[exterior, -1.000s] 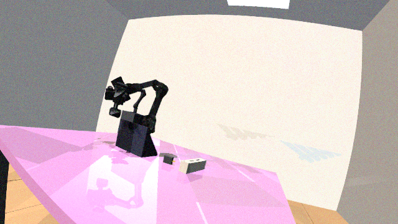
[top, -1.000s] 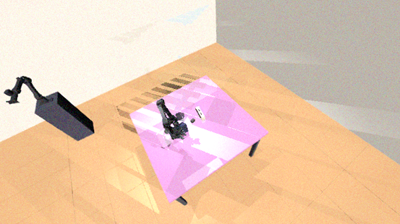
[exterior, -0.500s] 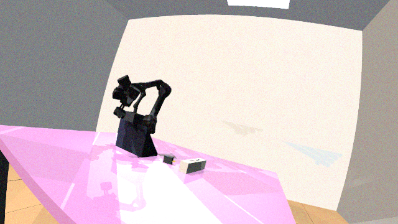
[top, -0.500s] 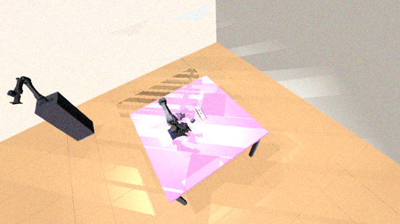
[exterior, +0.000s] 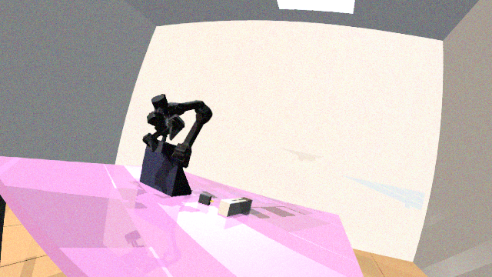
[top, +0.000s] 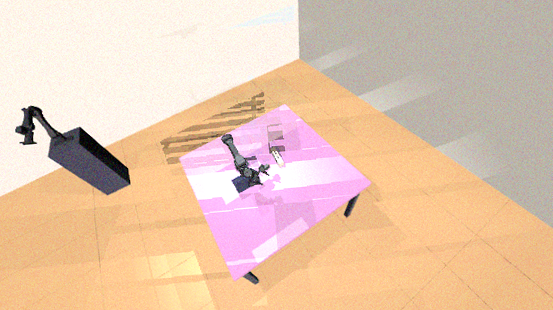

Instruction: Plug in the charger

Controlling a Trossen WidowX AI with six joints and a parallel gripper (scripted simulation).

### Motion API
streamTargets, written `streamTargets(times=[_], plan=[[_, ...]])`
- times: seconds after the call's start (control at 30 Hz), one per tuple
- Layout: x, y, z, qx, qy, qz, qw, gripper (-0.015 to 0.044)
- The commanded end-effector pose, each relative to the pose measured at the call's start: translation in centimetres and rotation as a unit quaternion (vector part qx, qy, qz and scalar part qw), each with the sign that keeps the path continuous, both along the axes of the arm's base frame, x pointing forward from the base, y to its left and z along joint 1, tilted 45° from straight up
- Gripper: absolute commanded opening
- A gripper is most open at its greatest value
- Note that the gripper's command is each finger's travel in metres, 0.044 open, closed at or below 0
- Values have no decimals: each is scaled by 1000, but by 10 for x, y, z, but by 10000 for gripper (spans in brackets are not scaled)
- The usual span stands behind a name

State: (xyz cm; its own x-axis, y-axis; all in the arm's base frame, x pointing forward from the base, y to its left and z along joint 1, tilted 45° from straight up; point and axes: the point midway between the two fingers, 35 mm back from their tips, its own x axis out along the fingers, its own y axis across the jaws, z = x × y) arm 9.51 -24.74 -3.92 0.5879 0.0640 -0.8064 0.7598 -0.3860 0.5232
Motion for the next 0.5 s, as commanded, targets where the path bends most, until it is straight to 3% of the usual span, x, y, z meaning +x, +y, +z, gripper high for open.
streamTargets(times=[0.0, 0.47], plan=[[15, 8, 3, -10, -5, 56, 998, 440], [52, 40, 10, -31, -16, 213, 977, 440]])
